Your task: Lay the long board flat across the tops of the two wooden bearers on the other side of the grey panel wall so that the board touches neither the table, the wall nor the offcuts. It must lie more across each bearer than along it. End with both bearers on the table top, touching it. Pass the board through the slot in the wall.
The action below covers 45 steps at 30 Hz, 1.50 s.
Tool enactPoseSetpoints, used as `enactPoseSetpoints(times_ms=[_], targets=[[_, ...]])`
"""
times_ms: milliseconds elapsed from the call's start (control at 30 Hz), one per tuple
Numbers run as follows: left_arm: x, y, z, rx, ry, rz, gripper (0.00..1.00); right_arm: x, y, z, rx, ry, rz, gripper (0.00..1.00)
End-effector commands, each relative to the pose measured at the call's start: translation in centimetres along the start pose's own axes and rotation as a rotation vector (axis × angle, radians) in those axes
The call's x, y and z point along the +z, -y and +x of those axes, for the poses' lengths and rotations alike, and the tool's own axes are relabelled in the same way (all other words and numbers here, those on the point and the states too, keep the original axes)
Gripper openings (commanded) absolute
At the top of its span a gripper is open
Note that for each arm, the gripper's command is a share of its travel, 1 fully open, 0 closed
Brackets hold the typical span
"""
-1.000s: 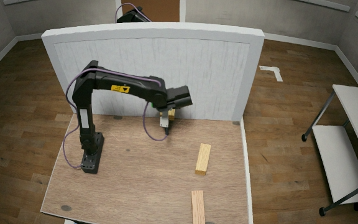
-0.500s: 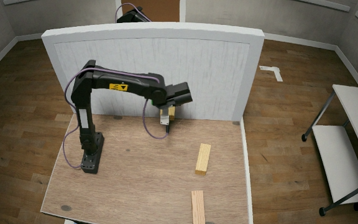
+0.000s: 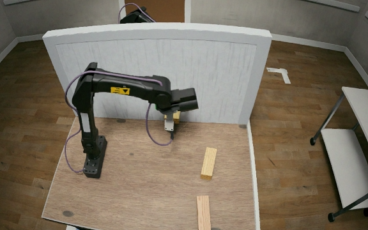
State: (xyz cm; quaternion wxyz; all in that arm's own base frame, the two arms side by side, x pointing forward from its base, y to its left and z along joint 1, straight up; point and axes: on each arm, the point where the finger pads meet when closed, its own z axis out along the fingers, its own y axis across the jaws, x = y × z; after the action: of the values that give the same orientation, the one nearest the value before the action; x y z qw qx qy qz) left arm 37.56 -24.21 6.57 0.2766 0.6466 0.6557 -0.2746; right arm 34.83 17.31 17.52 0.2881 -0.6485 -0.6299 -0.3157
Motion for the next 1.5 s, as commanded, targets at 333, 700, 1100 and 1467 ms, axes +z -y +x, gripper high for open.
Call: enactPoseSetpoints(times_ms=[333,700,1100,1467], targets=[[-1.3,-0.4,-2.8,0.044,0.056,-0.023,0.0,-4.5,0.7,1.6,-0.015,-0.04,0.032,0.78],[-1.3,-0.4,-2.8,0.044,0.056,-0.023,0.0,-6.4,0.1,1.6,-0.026,-0.04,0.003,0.78],[-1.3,-0.4,-2.8,0.044,0.056,-0.023,0.0,-6.4,1.1,1.6,-0.025,-0.041,0.003,0.78],[-1.3,-0.4,-2.8,0.044,0.056,-0.023,0.0,-6.4,0.2,2.5,-0.051,-0.042,-0.009,0.78]])
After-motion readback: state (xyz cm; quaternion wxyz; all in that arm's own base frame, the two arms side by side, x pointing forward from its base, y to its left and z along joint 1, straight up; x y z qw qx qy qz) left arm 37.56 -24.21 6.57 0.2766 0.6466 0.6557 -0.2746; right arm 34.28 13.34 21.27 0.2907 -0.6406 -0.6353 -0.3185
